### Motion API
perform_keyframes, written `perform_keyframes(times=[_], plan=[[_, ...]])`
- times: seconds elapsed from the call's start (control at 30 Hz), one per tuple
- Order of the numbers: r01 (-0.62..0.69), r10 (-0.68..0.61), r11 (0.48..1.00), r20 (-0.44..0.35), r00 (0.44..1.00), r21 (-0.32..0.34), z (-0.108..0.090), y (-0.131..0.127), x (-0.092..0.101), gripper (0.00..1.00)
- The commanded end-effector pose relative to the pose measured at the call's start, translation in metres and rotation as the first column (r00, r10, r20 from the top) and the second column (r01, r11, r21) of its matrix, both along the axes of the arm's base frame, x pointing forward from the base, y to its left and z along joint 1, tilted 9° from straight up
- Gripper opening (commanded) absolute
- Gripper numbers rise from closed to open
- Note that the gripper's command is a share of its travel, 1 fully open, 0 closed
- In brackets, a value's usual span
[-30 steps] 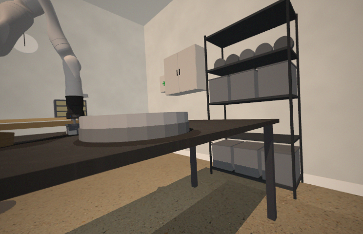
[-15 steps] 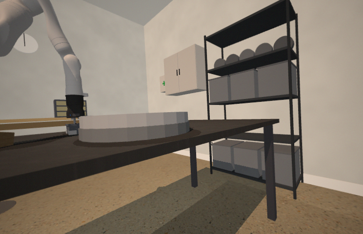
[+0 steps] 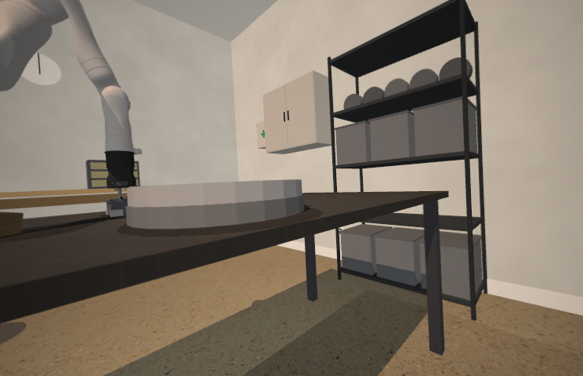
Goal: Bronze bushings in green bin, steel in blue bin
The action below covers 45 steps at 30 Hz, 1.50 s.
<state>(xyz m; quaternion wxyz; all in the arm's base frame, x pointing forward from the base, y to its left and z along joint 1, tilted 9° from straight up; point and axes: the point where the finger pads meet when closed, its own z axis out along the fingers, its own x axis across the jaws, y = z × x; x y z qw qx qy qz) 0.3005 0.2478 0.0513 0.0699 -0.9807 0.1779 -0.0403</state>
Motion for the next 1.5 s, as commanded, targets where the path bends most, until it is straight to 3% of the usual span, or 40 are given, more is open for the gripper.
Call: perform_keyframes(times=[0.0, 1.47], plan=[[-0.001, 0.001, 1.0, 0.002, 1.0, 0.003, 0.003, 0.001, 0.0, 0.42], [-0.001, 0.001, 1.0, 0.002, 1.0, 0.003, 0.014, -0.001, -0.001, 0.42]])
